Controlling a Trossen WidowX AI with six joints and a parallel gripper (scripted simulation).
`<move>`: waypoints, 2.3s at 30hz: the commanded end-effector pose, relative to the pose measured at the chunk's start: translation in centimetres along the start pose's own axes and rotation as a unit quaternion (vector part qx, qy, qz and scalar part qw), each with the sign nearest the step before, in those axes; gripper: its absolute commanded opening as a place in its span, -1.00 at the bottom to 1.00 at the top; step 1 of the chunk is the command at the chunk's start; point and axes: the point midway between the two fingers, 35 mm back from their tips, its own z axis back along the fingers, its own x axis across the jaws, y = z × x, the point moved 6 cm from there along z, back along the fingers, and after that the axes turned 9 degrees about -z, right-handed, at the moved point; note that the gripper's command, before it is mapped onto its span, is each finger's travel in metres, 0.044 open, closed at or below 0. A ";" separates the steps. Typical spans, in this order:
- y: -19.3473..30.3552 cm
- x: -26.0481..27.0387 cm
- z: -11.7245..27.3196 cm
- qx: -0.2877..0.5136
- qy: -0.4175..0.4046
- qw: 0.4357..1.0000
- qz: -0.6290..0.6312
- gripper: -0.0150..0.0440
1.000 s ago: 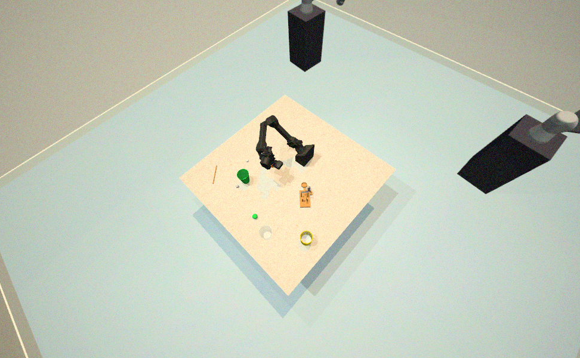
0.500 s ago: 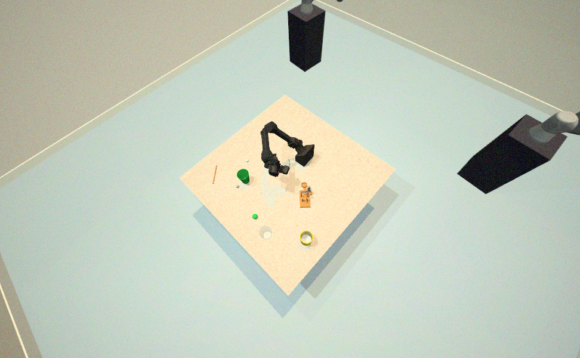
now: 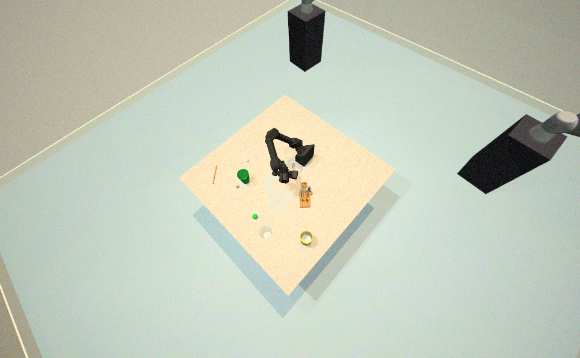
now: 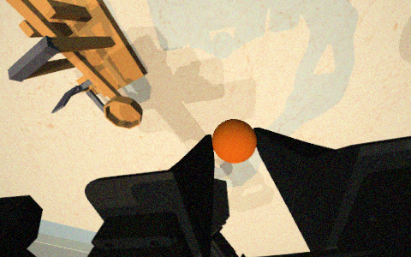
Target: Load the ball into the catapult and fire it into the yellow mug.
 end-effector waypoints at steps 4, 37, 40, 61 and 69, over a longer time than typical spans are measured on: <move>-0.6 3.3 -0.6 0.015 0.007 1.000 0.026 -0.49; 0.4 14.9 -6.1 0.094 0.064 0.987 0.117 -0.49; 0.3 14.9 -6.3 0.094 0.064 0.987 0.117 -0.49; 0.0 14.9 -7.1 0.089 0.059 0.988 0.112 -0.49; 0.0 14.9 -7.1 0.089 0.059 0.988 0.112 0.22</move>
